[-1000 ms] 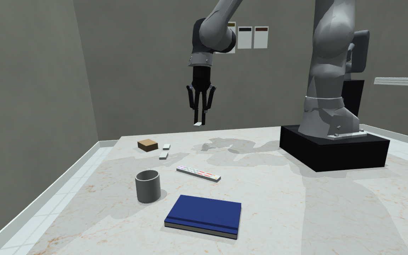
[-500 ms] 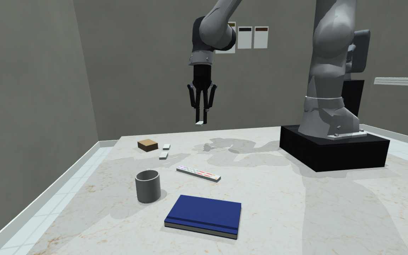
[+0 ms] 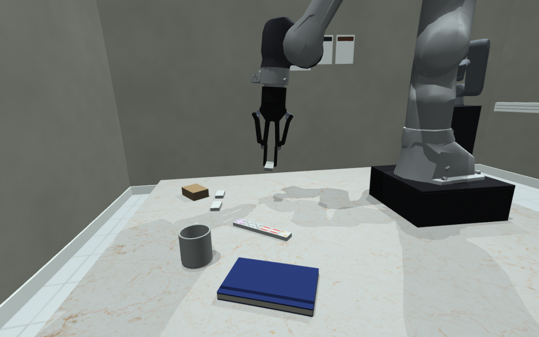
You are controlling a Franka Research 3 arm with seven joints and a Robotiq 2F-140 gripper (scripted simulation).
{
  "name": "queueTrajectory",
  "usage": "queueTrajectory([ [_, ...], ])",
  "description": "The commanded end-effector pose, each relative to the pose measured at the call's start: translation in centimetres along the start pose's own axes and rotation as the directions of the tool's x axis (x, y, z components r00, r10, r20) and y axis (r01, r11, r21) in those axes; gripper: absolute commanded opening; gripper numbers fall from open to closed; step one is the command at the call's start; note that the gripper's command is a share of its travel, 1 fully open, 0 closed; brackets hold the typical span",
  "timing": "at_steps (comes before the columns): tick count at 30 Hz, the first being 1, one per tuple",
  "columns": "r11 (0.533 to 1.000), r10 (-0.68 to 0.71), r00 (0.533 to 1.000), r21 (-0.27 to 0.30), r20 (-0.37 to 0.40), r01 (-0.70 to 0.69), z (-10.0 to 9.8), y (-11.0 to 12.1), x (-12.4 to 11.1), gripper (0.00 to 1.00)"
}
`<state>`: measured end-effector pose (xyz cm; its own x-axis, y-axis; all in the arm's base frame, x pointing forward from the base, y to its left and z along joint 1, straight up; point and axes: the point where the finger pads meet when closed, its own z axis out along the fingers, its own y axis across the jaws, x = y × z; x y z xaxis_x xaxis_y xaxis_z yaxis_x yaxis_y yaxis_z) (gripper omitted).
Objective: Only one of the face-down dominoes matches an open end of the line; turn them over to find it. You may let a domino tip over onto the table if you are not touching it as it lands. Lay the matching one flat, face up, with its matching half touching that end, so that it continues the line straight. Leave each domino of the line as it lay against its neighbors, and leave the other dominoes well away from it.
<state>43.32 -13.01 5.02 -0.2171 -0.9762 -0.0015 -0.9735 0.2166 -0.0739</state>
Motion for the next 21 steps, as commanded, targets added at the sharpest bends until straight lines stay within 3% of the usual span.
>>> queueTrajectory([
  [1,0.998,0.012,0.993,0.070,-0.120,-0.003,-0.3,-1.2,0.9,0.23],
  [5,0.987,-0.072,0.962,0.118,-0.262,0.106,-0.2,-1.0,0.7,0.23],
  [8,0.964,-0.144,0.911,0.152,-0.387,0.217,-0.1,-0.8,0.3,0.23],
  [15,0.843,-0.410,0.743,0.091,-0.529,0.530,0.3,0.0,-0.7,0.23],
  [17,0.843,-0.410,0.743,0.091,-0.529,0.530,0.3,0.0,-0.7,0.23],
  [18,0.799,-0.459,0.679,0.068,-0.573,0.598,0.3,0.0,-0.9,0.23],
  [21,0.728,-0.525,0.577,0.020,-0.626,0.685,0.4,0.2,-1.3,0.23],
])
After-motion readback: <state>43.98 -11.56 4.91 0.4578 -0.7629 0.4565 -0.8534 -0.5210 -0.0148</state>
